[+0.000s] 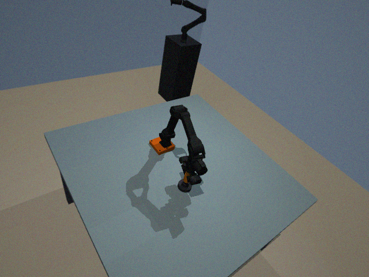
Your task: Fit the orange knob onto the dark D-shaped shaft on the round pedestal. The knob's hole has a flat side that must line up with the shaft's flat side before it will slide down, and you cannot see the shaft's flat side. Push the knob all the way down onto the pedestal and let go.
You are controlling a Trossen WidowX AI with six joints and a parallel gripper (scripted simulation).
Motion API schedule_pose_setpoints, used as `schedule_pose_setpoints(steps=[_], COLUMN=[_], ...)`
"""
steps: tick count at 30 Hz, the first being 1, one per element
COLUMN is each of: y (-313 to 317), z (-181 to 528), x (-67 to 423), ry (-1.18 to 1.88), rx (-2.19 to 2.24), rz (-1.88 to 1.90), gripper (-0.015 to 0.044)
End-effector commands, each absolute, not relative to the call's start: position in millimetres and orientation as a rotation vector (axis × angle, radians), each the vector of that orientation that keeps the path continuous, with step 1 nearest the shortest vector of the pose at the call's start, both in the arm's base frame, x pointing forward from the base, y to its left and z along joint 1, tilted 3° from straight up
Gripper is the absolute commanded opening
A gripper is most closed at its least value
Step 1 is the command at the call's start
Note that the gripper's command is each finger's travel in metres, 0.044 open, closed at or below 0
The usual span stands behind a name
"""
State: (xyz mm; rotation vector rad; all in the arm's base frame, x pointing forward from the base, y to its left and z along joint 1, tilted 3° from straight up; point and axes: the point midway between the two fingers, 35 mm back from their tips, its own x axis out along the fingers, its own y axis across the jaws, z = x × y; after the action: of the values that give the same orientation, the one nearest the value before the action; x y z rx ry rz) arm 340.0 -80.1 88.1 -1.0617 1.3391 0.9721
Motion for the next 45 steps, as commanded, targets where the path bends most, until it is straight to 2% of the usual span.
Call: schedule_pose_setpoints(steps=[1, 30, 37, 45], y=[-80.2, -80.2, -80.2, -80.4], z=[86.8, 88.8, 88.0, 84.5], x=[339.6, 339.9, 339.7, 338.9], ry=[1.327, 1.327, 1.247, 1.243], rx=[-1.089, -1.089, -1.238, -1.245], rz=[0.996, 0.996, 1.147, 1.155], gripper=[0.0, 0.0, 0.0, 0.0])
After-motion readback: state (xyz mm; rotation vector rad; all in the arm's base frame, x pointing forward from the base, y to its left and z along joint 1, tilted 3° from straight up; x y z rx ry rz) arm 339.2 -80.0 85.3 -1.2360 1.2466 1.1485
